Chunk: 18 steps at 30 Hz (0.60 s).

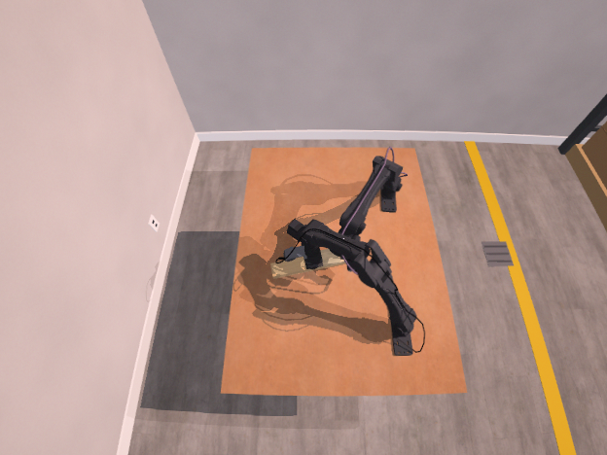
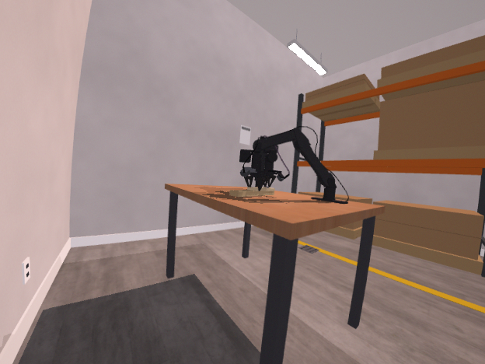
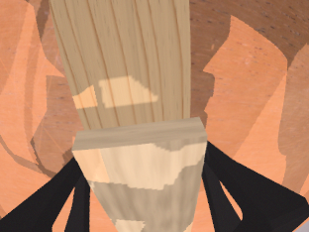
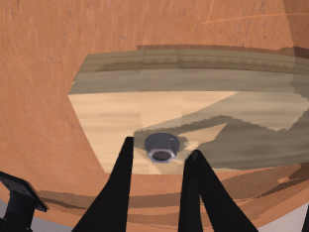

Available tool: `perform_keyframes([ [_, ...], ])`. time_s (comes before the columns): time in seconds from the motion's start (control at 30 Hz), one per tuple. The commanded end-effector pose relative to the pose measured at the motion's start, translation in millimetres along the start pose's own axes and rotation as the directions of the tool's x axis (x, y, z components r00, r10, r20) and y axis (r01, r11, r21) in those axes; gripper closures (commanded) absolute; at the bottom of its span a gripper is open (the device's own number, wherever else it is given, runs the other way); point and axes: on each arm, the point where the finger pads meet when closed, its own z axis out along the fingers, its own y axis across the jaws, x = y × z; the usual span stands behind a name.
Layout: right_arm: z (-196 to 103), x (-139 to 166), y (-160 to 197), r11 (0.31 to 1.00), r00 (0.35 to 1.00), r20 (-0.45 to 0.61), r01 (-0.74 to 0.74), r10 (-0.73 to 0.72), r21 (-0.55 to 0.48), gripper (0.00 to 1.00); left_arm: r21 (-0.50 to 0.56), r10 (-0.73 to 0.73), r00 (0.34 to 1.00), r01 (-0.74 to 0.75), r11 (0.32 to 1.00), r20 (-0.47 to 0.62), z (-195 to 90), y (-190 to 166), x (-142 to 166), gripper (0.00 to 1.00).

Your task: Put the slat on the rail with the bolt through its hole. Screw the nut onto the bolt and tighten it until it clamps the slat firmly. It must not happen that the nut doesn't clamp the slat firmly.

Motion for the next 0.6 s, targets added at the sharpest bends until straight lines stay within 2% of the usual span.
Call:
perform_keyframes([
  [0.0,-9.9,-3.3,-0.5,0.961,0.961,0.014,0.276,-0.276,0.007,0.66,0.008,-0.002,1.000,0.002,1.000,0.010,-5.1,-1.1,-1.3,0.28],
  [0.13,-10.3,-3.2,-0.6,0.893,0.893,0.011,0.449,-0.449,0.011,0.66,0.008,-0.002,1.000,0.002,1.000,0.010,-5.1,-1.1,-1.3,0.28],
  [0.3,-10.4,-3.1,-0.6,0.765,0.765,0.011,0.644,-0.644,0.012,0.66,0.008,-0.002,1.000,0.002,1.000,0.010,-5.1,-1.1,-1.3,0.28],
  [0.37,-10.4,-3.1,-0.6,0.765,0.765,0.011,0.644,-0.644,0.012,0.66,0.008,-0.002,1.000,0.002,1.000,0.010,-5.1,-1.1,-1.3,0.28],
  [0.4,-10.4,-3.1,-0.6,0.739,0.739,0.012,0.673,-0.674,0.012,0.66,0.008,-0.002,1.000,0.002,1.000,0.010,-5.1,-1.1,-1.3,0.28],
  [0.57,-10.4,-3.1,-0.6,0.739,0.739,0.012,0.673,-0.674,0.012,0.66,0.008,-0.002,1.000,0.002,1.000,0.010,-5.1,-1.1,-1.3,0.28],
])
